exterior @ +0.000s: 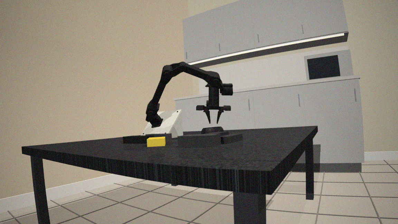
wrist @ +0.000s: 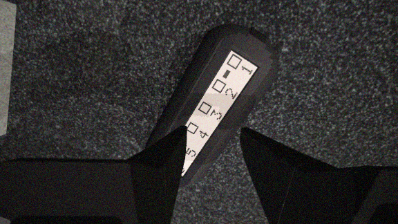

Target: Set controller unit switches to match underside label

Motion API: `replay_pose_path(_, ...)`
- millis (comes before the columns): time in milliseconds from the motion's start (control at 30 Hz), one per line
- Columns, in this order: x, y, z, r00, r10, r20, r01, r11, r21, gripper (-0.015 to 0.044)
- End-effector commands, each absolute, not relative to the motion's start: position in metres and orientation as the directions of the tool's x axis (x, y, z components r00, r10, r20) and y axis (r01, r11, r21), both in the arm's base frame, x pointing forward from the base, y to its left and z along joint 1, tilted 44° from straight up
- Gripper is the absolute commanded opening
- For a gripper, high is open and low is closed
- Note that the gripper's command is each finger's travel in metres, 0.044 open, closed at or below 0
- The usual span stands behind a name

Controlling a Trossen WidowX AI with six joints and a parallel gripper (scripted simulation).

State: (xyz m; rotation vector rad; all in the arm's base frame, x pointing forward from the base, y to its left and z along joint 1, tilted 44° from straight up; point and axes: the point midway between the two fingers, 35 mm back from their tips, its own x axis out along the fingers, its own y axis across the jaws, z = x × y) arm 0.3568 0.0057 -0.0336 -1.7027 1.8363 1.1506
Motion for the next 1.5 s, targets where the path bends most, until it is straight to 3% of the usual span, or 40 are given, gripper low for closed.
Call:
replay_pose_path(0,0.364,0.012,-0.03,-0.247,-0.608,-0.754,-0.834,-0.262,0.485,0.0072)
replay_pose_path(100,0.367,0.016,-0.026,-0.288,-0.59,-0.754,-0.712,-0.395,0.58,0.0)
replay_pose_path(367,0.372,0.026,-0.016,-0.386,-0.542,-0.746,-0.326,-0.677,0.66,0.0)
replay_pose_path(1133,0.372,0.026,-0.016,-0.389,-0.541,-0.746,-0.317,-0.682,0.659,0.0)
replay_pose_path(1233,0.372,0.027,-0.018,-0.381,-0.546,-0.746,-0.352,-0.661,0.663,0.0079)
replay_pose_path(1467,0.371,0.036,-0.032,-0.299,-0.594,-0.747,-0.683,-0.413,0.602,0.0263)
